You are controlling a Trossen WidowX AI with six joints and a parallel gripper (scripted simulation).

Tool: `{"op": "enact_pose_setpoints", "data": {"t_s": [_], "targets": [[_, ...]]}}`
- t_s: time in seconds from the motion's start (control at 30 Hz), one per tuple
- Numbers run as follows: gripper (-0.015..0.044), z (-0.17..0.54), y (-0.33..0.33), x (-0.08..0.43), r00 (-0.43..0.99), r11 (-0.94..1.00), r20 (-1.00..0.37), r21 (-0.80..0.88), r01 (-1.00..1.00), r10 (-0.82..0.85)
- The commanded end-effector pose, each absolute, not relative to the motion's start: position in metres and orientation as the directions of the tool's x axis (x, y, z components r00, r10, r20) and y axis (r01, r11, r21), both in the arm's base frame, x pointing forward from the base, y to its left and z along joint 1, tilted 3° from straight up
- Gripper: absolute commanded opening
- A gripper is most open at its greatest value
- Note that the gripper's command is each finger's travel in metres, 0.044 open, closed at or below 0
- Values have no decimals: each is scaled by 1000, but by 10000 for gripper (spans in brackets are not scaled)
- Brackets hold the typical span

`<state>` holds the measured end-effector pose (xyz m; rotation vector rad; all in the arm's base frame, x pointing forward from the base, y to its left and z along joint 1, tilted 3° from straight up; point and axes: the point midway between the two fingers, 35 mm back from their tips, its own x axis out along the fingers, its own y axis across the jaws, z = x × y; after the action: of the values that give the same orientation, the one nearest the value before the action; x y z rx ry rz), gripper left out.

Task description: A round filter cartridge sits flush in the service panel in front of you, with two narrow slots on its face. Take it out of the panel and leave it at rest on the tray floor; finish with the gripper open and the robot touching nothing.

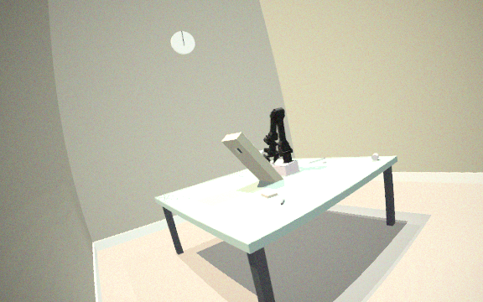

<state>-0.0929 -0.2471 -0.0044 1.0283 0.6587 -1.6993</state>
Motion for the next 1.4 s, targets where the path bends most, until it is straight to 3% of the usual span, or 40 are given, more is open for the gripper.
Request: {"op": "enact_pose_setpoints", "data": {"t_s": [0.0, 0.53, 0.87, 1.37], "targets": [[26, -4, -247, -93, -137, -350, -871, 43, 936, -472], [440, -4, -247, -93, -137, -350, -871, 43, 936, -472], [440, 66, -247, -96, -136, -350, -871, 43, 936, -471], [440, 54, -250, -97, -143, -355, -867, 41, 934, -476]]}}
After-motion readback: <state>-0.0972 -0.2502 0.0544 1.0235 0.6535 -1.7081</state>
